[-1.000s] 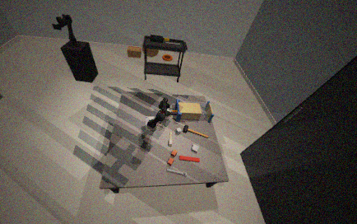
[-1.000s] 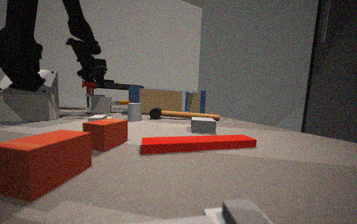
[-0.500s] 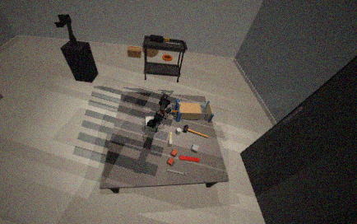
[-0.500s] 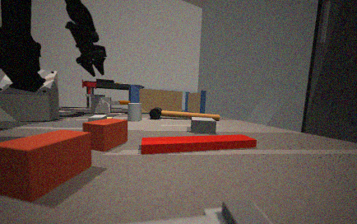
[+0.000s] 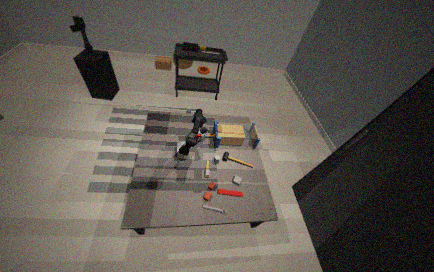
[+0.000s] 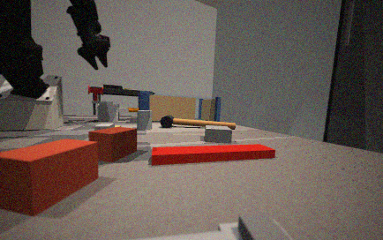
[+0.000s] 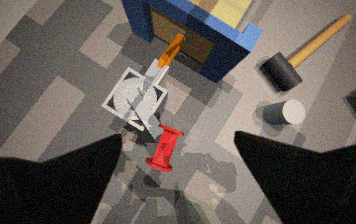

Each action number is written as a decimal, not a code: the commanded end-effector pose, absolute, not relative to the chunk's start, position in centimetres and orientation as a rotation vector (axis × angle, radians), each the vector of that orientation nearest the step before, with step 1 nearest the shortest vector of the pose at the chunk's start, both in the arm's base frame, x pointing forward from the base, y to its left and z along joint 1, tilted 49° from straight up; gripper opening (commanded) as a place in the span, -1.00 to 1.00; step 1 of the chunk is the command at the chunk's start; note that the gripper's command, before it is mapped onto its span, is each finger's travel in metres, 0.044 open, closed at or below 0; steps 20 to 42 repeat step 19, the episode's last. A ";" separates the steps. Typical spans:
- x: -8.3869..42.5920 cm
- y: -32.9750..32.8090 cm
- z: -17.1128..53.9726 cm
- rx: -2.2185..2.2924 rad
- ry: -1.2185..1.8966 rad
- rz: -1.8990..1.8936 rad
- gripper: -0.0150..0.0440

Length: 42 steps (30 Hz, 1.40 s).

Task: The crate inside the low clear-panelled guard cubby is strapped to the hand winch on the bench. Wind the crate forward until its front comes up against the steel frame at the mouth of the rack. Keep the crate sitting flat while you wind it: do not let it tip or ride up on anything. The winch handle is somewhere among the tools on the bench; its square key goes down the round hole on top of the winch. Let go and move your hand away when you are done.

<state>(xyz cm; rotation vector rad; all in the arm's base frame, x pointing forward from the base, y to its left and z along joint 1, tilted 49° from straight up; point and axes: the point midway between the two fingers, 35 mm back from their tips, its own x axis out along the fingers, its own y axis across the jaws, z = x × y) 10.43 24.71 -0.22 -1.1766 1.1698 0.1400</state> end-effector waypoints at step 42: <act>12.5 32.3 -9.6 -1.239 1.502 -0.095 1.00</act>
